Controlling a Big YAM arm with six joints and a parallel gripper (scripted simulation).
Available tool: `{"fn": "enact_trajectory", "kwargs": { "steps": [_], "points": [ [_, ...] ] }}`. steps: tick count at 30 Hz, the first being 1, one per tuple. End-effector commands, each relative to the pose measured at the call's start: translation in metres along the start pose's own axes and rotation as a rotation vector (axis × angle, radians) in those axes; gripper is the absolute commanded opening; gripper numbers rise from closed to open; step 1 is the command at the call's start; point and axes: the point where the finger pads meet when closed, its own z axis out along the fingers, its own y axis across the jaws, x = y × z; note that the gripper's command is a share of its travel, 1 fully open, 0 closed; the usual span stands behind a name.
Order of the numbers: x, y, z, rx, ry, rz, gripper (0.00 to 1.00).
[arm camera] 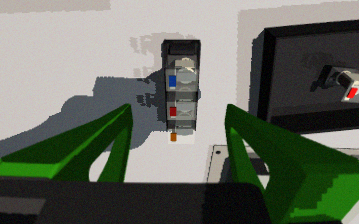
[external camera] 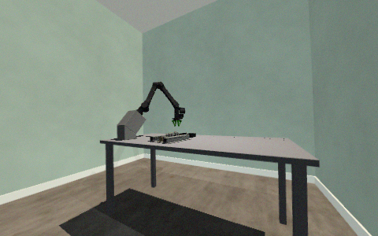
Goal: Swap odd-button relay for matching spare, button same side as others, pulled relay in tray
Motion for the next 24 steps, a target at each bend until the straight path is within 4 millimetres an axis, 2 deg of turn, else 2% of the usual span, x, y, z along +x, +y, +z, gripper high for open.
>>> {"fn": "enact_trajectory", "kwargs": {
  "steps": [1, 16, 24],
  "points": [
    [-0.02, -0.01, -0.01, 0.039, -0.036, -0.025, 0.59],
    [-0.018, -0.01, -0.01, 0.038, -0.035, -0.024, 0.59],
    [0.008, -0.009, -0.003, 0.029, -0.021, -0.012, 0.59]
  ]
}}
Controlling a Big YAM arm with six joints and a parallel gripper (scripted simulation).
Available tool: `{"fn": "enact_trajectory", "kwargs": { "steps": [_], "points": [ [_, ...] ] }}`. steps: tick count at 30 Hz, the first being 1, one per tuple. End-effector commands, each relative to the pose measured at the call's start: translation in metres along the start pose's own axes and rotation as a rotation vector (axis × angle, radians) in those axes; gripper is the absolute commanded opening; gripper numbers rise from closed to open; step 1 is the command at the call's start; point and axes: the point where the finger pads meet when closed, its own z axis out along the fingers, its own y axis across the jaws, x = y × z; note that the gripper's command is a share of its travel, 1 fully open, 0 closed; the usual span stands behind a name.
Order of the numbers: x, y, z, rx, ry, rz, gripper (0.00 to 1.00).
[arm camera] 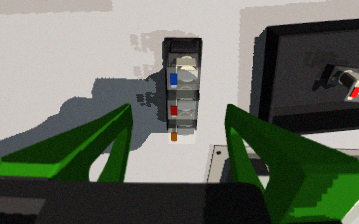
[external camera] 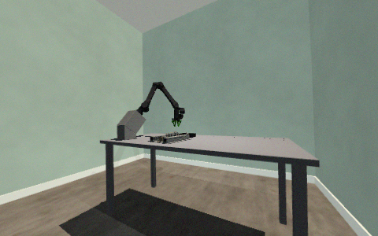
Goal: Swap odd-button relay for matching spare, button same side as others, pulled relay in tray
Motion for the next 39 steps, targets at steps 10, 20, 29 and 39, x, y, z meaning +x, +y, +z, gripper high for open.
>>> {"fn": "enact_trajectory", "kwargs": {
  "steps": [10, 20, 29, 39],
  "points": [
    [0.052, -0.009, 0.006, 0.018, -0.006, 0.003, 0.59],
    [0.071, -0.012, 0.006, 0.032, -0.016, -0.007, 0.59],
    [0.063, -0.019, 0.001, 0.05, -0.029, -0.022, 0.59],
    [0.064, -0.02, 0.001, 0.049, -0.028, -0.018, 0.59]
  ]
}}
